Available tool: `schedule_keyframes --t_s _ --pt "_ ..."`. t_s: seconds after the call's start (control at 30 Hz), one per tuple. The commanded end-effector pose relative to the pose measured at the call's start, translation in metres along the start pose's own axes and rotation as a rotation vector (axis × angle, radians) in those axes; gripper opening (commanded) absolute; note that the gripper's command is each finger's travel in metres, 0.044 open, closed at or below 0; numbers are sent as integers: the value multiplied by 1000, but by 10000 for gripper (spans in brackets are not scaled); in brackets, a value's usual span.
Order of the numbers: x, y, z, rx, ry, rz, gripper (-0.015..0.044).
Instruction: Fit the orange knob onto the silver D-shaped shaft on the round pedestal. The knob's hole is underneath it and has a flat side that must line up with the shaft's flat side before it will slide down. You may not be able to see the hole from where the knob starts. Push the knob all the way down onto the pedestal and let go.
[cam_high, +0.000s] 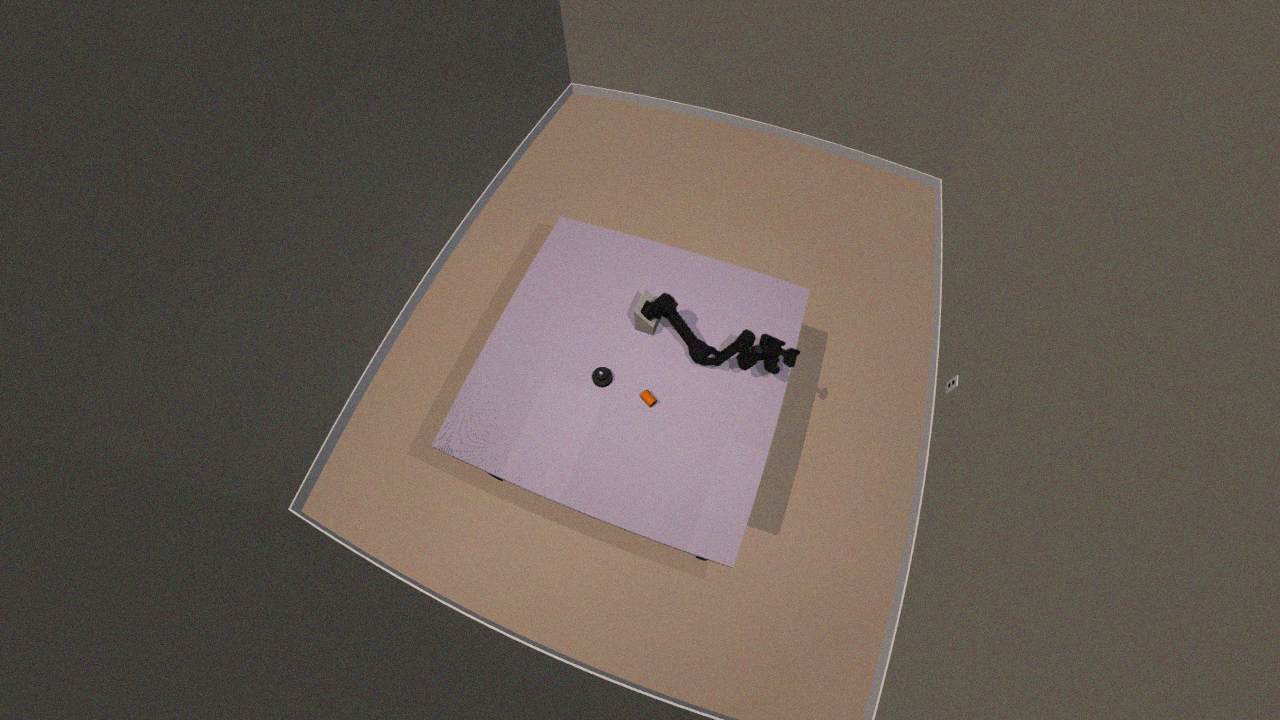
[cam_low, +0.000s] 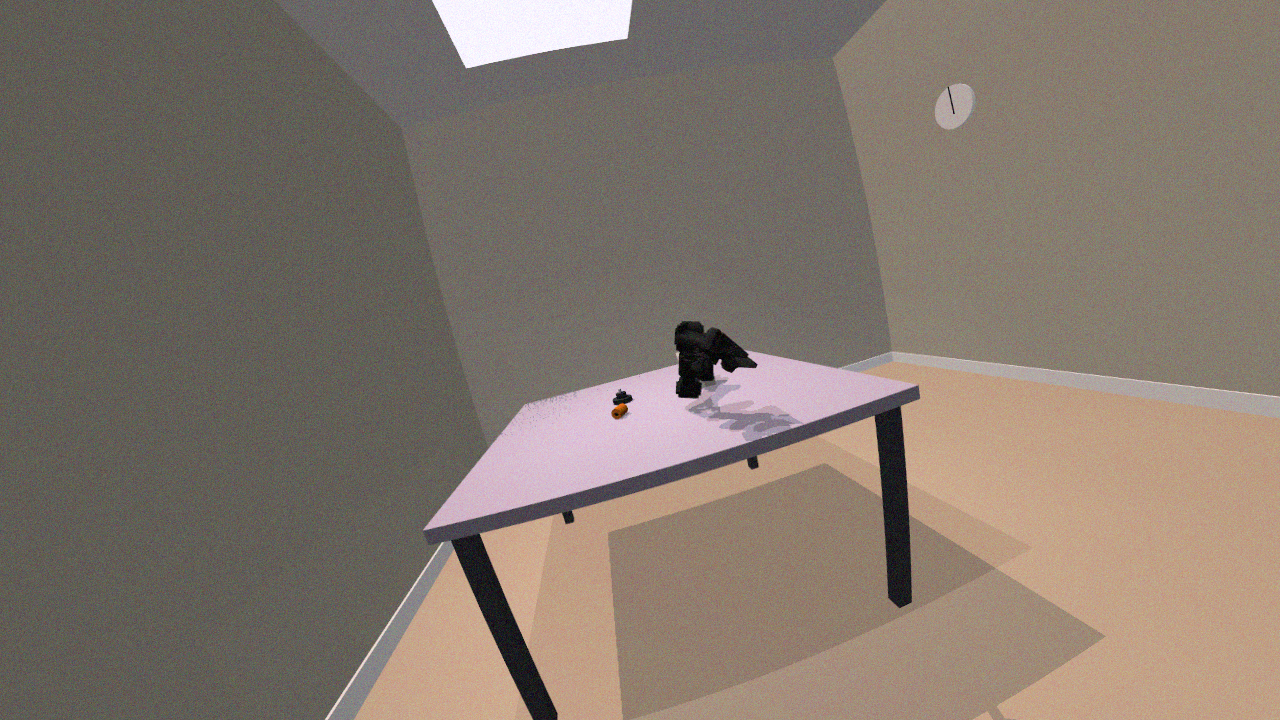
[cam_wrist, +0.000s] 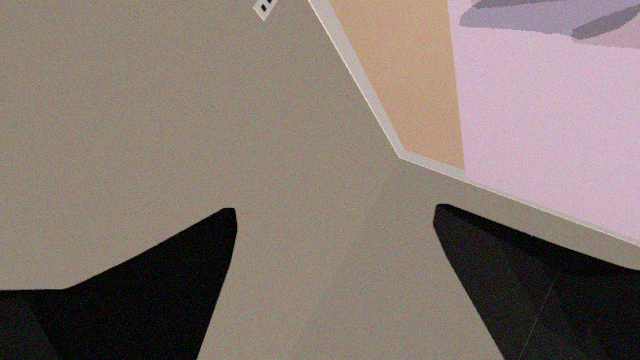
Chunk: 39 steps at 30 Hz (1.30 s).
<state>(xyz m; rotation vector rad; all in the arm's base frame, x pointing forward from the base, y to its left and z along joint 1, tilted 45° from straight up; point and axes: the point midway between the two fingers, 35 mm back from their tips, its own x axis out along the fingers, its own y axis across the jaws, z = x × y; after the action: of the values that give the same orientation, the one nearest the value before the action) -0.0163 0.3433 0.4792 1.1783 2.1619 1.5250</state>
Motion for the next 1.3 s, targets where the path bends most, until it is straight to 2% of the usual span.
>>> schedule_keyframes --t_s 0.0,0.1,0.3,0.37,0.4,0.57,0.77,0.93,1.1,1.27 --pt "1 1 -6 -2 9 7 426" --pt "2 22 -79 -13 137 113 440" --pt "-16 47 -166 7 335 250 440" --pt "-31 56 -184 -25 376 331 440" --pt "-46 63 -213 -14 458 386 440" --pt "-95 76 -282 58 698 490 440" --pt "-179 86 -348 163 1032 584 440" --pt "-264 88 -381 259 1340 634 440" --pt "-355 87 -387 379 1672 646 440" --pt "-444 82 -366 493 2021 622 440"
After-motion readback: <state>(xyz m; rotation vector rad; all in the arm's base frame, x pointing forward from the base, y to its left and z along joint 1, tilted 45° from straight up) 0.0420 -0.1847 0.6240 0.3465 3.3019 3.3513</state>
